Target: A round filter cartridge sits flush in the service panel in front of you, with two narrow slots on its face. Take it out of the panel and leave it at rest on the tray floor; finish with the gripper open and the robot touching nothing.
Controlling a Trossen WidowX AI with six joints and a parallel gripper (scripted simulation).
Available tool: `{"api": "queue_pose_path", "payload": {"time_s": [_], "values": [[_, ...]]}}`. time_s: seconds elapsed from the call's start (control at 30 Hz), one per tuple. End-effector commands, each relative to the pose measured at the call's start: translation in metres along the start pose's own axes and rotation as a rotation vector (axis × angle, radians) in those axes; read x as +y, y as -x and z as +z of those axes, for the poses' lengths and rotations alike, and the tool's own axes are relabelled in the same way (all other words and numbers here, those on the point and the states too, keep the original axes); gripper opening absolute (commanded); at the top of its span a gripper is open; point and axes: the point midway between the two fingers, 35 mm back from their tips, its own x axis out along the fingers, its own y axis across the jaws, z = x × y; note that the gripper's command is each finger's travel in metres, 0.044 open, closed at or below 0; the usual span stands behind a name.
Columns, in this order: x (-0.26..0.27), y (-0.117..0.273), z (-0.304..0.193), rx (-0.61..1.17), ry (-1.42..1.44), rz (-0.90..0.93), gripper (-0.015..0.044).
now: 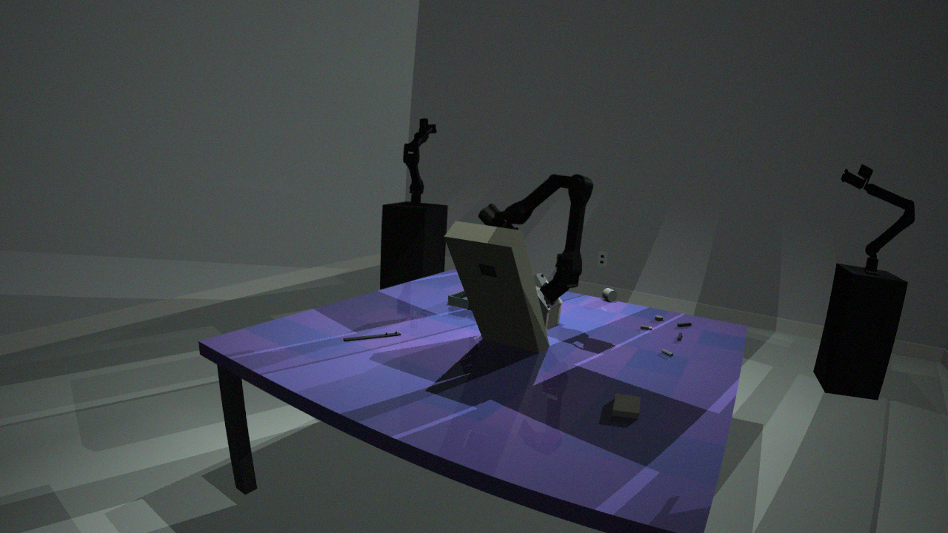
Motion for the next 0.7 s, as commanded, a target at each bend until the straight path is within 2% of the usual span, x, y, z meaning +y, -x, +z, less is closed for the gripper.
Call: {"api": "queue_pose_path", "payload": {"time_s": [0.0,0.2,0.43,0.67], "values": [[-0.001,-0.023,-0.020,0.029,0.004,-0.005,0.0000],[-0.001,-0.048,-0.039,0.030,0.004,-0.006,0.0000],[-0.001,-0.050,-0.041,0.030,0.004,-0.006,0.0000],[0.000,-0.048,-0.038,0.026,-0.001,-0.001,0.0184]]}}
